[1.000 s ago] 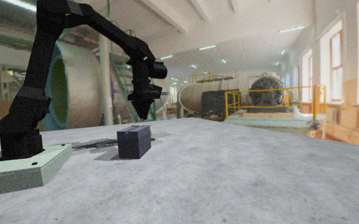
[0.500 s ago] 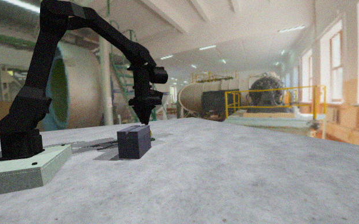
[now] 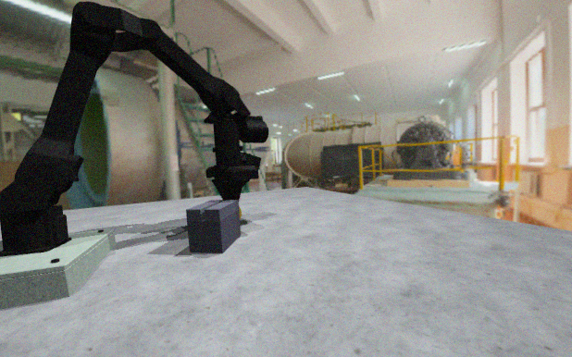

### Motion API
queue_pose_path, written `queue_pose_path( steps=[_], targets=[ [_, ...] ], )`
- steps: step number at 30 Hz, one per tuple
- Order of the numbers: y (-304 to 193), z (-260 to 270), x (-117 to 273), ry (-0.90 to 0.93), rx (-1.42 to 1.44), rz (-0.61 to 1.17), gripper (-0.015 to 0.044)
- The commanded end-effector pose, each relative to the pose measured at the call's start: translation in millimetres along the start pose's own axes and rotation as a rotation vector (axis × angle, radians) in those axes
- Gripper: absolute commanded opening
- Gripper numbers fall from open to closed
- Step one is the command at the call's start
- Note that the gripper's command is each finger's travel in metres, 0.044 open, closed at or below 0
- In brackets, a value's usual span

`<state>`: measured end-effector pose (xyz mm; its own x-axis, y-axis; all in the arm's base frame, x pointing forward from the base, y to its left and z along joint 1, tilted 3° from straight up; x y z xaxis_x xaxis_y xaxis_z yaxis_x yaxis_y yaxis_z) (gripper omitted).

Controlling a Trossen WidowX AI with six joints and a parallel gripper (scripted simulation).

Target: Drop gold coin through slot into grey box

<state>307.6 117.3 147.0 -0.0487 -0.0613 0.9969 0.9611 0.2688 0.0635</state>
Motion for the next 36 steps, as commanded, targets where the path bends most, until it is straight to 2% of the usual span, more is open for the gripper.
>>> queue_pose_path(
  steps=[1,18,24,36],
  targets=[
    [-2.4,-0.5,-10.2,-0.005,-0.004,0.013,0.0161],
    [-3.9,-0.8,-32.9,-0.005,-0.004,0.014,0.0161],
    [-3.9,-0.8,-32.9,-0.005,-0.004,0.014,0.0003],
    [-3.6,-0.7,-31.3,-0.005,-0.004,0.014,0.0000]
  ],
)
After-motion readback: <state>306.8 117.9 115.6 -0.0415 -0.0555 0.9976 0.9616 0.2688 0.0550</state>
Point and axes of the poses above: the point midway between the two fingers, 35 mm back from their tips, its own x axis back along the fingers, its own z axis across the jaws, y = z × x, the point moved 9 cm from there along x, back along the fingers
